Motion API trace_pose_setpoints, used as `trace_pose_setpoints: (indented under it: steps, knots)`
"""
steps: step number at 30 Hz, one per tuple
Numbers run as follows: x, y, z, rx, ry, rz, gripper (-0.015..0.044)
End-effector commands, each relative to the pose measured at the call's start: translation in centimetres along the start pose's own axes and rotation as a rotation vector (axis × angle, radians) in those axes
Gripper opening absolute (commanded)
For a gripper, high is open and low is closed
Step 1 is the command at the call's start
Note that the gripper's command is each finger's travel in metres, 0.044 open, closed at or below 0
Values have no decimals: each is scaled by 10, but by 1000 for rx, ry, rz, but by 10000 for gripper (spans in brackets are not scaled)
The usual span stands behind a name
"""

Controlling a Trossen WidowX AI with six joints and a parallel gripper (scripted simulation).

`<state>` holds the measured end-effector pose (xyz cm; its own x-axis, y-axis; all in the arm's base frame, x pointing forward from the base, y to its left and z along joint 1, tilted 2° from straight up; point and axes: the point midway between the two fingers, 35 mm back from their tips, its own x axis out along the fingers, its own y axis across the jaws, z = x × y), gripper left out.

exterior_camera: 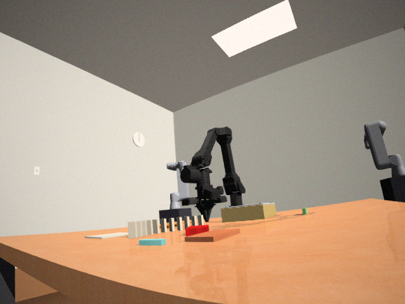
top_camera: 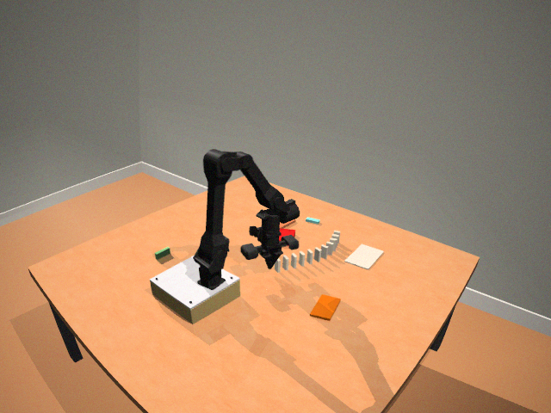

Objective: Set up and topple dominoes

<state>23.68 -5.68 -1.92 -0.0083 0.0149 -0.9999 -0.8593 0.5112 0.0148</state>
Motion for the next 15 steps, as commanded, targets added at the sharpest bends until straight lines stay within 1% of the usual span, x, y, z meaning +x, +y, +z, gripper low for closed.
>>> trace_pose_setpoints:
  steps: [1,13,15]
  knots:
    - [0,-9,1,-5,-2,-2,0]
    - [0,-29,1,-5,-2,-4,0]
    - [-4,-27,11,-17,-15,-28,0]
